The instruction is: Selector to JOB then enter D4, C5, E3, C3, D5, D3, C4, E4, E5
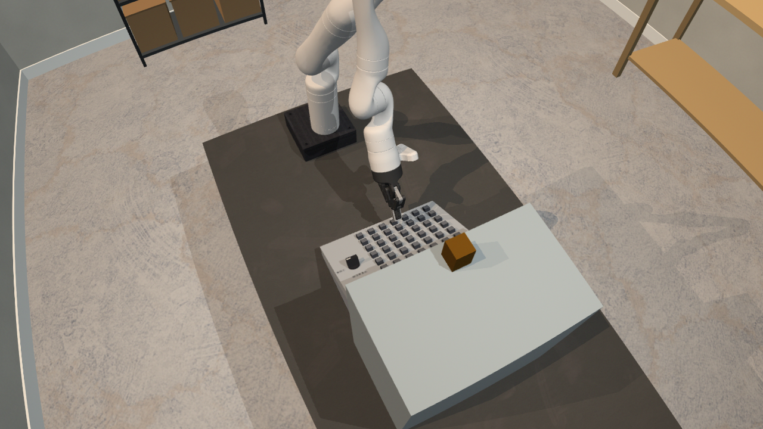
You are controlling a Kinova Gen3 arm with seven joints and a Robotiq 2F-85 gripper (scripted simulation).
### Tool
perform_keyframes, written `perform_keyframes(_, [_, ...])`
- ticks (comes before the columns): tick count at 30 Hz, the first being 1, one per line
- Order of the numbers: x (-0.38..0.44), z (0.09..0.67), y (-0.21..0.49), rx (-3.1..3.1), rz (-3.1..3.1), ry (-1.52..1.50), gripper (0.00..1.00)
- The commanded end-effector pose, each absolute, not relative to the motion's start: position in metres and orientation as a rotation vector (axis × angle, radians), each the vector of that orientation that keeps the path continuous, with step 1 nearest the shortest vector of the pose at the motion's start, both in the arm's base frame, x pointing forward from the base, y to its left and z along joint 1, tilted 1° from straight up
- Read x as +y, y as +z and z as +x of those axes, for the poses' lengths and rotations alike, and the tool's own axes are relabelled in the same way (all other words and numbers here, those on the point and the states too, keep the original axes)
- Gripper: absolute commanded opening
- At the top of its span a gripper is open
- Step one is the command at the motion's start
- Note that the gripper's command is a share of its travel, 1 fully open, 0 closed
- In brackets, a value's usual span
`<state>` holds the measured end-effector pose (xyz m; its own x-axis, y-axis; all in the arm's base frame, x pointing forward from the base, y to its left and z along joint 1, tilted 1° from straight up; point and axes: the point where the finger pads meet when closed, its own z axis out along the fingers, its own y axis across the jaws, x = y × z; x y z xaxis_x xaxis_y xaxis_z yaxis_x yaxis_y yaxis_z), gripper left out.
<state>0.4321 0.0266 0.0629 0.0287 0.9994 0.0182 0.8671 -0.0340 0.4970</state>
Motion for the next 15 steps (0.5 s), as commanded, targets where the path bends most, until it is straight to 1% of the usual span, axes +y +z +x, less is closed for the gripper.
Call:
perform_keyframes(1, [0.0259,0.4303,0.0671,1.906,1.955,0.522,0.1])
perform_keyframes(15, [0.0259,0.4294,0.0686,1.906,1.955,0.522,0.1])
